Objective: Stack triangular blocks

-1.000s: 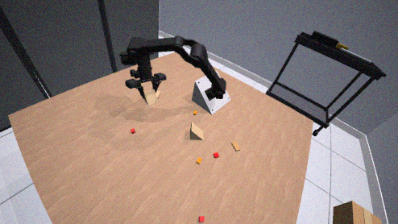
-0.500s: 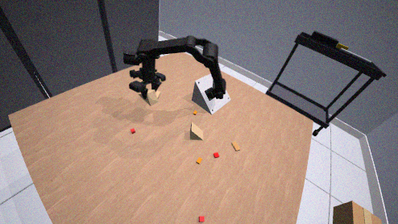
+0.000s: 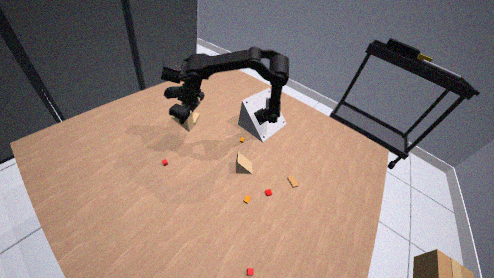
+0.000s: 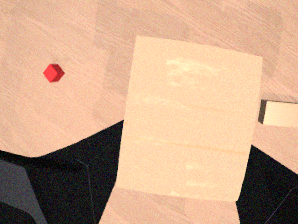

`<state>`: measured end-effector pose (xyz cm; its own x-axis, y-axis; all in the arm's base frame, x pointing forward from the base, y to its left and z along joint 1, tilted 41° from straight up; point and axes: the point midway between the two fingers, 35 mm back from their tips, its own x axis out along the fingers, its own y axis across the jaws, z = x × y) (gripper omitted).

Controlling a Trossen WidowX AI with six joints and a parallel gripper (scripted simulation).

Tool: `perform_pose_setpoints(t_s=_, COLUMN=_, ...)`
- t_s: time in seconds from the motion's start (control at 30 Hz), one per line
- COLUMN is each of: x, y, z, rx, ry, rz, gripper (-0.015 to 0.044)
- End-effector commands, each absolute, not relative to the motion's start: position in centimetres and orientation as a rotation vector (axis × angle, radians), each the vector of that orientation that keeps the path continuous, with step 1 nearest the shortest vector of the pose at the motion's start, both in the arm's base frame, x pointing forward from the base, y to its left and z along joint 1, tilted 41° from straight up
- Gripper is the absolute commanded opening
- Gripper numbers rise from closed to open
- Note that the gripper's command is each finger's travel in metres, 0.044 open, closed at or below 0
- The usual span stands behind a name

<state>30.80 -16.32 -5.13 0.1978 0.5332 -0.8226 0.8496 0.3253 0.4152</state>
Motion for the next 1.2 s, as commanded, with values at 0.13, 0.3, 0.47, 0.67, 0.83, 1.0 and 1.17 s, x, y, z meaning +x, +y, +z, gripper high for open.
perform_pose_setpoints(t_s=0.13, x=30.8, y=-16.2, z=-4.4, rx=1.14, ry=1.371, rz=-0.305, gripper=0.0)
perform_pose_setpoints(t_s=0.3, x=30.7, y=-16.1, z=-4.2, rx=1.058, ry=1.33, rz=-0.287, gripper=0.0)
perform_pose_setpoints(t_s=0.47, x=30.7, y=-16.1, z=-4.2, rx=1.058, ry=1.33, rz=-0.287, gripper=0.0)
perform_pose_setpoints(t_s=0.67, x=31.1, y=-15.0, z=-2.3, rx=1.056, ry=1.333, rz=-0.291, gripper=0.0)
perform_pose_setpoints(t_s=0.83, x=31.4, y=-13.7, z=-0.2, rx=1.053, ry=1.336, rz=-0.294, gripper=0.0)
perform_pose_setpoints(t_s=1.0, x=31.5, y=-12.3, z=1.9, rx=1.051, ry=1.338, rz=-0.297, gripper=0.0)
perform_pose_setpoints(t_s=1.17, x=31.4, y=-10.8, z=3.9, rx=1.049, ry=1.34, rz=-0.299, gripper=0.0)
